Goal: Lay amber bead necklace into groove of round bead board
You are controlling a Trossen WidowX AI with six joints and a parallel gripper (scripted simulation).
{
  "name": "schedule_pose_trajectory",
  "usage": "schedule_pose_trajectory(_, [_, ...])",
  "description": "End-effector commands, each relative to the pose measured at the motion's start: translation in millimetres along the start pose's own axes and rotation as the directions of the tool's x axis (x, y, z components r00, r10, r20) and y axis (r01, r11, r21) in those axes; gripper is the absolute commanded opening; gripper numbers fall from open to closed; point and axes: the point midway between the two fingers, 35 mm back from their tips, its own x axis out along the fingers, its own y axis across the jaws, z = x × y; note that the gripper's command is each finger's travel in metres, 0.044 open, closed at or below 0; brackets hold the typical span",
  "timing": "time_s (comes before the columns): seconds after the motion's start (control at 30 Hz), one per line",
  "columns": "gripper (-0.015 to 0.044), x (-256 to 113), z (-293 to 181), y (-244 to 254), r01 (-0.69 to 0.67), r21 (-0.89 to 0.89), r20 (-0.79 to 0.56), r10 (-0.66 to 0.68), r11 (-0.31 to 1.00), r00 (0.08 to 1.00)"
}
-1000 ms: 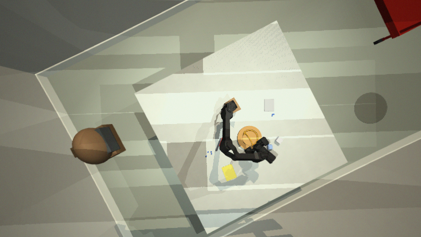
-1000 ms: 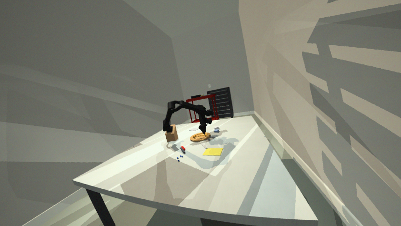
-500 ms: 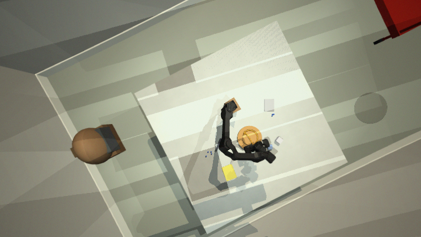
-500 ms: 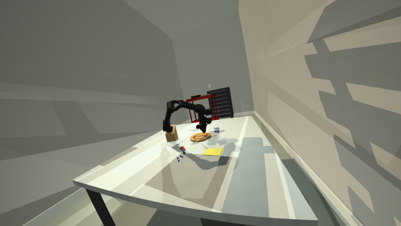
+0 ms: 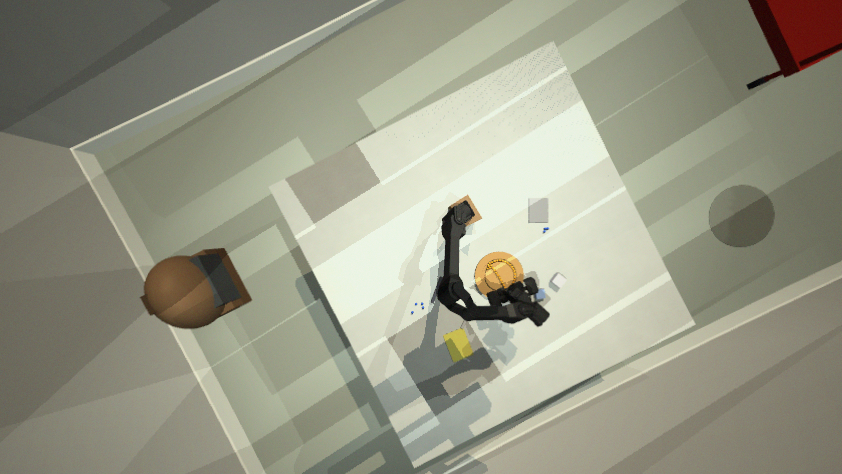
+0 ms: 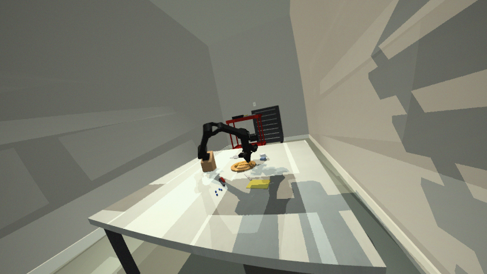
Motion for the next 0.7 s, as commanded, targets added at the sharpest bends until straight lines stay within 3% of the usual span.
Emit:
schedule_pose_trajectory(0.0, [0.012, 6.7, -0.6, -0.3, 0.006, -0.004, 0.001, -0.006, 1.0, 1.0])
schedule_pose_trajectory(0.3, [0.012, 17.1, -1.4, -0.8, 0.007, -0.004, -0.001, -0.007, 1.0, 1.0])
schedule_pose_trajectory(0.47, [0.0, 15.0, -1.2, -0.6, 0.001, 0.0, -0.004, -0.001, 1.0, 1.0])
schedule_pose_trajectory(0.67, [0.0, 15.0, -1.2, -0.6, 0.001, 0.0, -0.004, -0.001, 1.0, 1.0])
